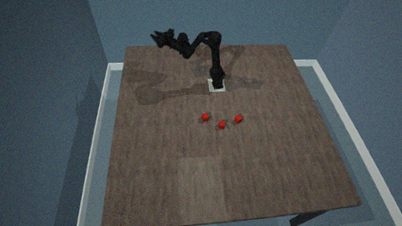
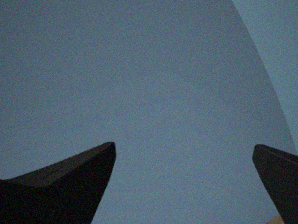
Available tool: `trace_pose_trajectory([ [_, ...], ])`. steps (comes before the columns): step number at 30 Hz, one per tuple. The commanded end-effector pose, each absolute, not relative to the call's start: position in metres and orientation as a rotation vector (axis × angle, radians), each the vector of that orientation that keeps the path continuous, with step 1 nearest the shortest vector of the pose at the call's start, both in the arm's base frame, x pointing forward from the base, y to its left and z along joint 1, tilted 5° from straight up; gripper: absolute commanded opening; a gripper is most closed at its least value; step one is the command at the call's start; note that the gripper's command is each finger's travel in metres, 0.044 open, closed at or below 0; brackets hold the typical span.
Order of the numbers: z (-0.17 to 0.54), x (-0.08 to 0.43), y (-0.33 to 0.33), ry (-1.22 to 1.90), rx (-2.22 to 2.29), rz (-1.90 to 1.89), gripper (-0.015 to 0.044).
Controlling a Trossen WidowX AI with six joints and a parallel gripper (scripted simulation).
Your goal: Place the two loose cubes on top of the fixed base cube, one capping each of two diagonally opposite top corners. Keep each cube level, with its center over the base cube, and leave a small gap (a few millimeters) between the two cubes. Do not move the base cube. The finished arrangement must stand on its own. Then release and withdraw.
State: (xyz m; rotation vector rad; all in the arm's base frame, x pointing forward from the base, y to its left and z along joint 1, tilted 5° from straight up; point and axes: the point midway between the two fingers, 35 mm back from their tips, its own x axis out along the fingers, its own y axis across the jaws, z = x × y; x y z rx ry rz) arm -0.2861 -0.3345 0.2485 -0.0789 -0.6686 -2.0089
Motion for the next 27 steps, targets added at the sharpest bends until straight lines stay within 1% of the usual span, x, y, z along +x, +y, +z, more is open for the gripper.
trace_pose_trajectory([
  [1,0.248,-0.285,-0.336,-0.664,-0.076,-2.007,0.0374],
  [5,0.243,-0.259,-0.368,-0.561,-0.024,-1.966,0.0269],
  [16,0.227,-0.148,-0.449,-0.204,0.080,-1.765,0.0265],
  [27,0.205,-0.023,-0.483,0.171,0.095,-1.510,0.0265],
])
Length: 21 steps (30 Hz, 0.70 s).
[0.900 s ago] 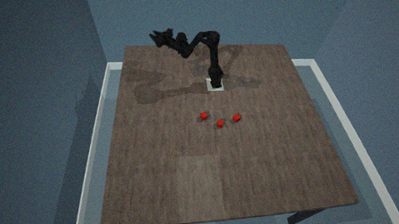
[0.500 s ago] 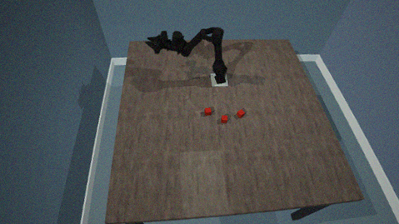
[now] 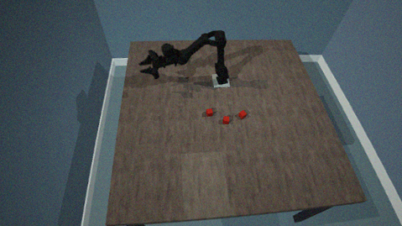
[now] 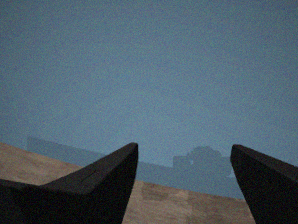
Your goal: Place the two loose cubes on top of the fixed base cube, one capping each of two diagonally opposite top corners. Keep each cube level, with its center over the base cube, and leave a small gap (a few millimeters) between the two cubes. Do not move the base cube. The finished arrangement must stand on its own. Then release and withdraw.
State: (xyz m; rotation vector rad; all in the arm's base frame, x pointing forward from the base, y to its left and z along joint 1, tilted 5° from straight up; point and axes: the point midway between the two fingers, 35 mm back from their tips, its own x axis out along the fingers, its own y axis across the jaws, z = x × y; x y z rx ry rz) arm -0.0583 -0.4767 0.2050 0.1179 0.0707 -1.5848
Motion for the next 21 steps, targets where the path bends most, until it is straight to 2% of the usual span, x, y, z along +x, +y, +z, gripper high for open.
trace_pose_trajectory([
  [1,0.203,-0.011,-0.483,0.205,0.092,-1.483,0.0265],
  [11,0.183,0.102,-0.468,0.528,0.019,-1.180,0.0265],
  [21,0.168,0.202,-0.415,0.807,-0.122,-0.817,0.0265],
])
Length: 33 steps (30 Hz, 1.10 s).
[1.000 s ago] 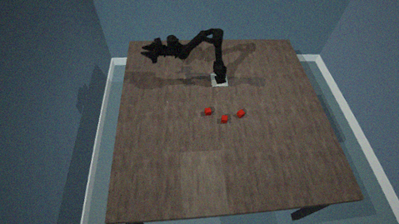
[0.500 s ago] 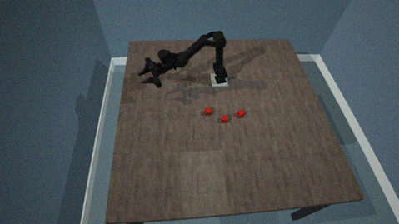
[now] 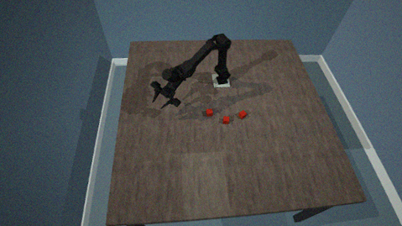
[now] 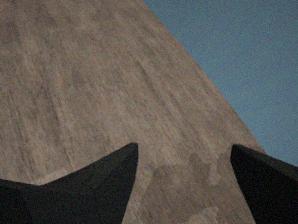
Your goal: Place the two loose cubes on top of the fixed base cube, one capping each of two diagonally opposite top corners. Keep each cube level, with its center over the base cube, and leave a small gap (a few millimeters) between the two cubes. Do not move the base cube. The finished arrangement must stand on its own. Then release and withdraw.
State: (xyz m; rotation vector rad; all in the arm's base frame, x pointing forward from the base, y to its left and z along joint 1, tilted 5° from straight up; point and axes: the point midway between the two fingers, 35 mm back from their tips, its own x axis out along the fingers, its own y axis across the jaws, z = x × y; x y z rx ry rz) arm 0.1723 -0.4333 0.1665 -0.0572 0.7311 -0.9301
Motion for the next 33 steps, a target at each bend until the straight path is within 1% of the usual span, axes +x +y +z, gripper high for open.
trace_pose_trajectory([
  [1,0.167,0.211,-0.408,0.831,-0.140,-0.778,0.0265],
  [9,0.161,0.270,-0.343,1.008,-0.298,-0.449,0.0265],
  [17,0.160,0.307,-0.266,1.143,-0.482,-0.094,0.0265],
  [25,0.165,0.321,-0.185,1.233,-0.685,0.282,0.0265],
  [33,0.176,0.312,-0.109,1.277,-0.897,0.675,0.0265],
])
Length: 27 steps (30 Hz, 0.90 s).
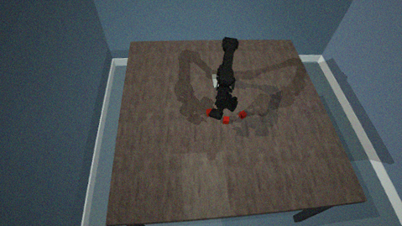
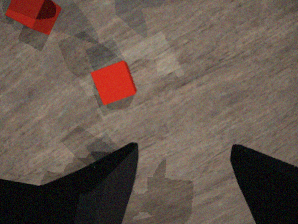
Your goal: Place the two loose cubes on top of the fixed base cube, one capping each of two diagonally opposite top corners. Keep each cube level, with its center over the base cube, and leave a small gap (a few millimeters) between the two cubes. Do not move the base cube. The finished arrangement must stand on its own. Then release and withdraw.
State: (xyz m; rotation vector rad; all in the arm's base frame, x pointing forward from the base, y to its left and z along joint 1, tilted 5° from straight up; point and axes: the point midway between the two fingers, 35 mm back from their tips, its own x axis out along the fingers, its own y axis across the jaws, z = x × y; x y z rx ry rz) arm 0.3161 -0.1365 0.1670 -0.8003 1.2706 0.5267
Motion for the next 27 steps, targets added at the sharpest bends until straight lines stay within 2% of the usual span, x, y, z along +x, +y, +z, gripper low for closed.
trace_pose_trajectory([
  [1,0.178,0.309,-0.100,1.279,-0.924,0.725,0.0265],
  [4,0.183,0.302,-0.080,1.281,-0.986,0.842,0.0265],
  [12,0.182,0.302,-0.078,1.281,-0.991,0.851,0.0265],
  [20,0.127,0.308,-0.080,1.281,-0.991,0.851,0.0265],
  [27,0.116,0.309,-0.080,1.281,-0.991,0.851,0.0265],
])
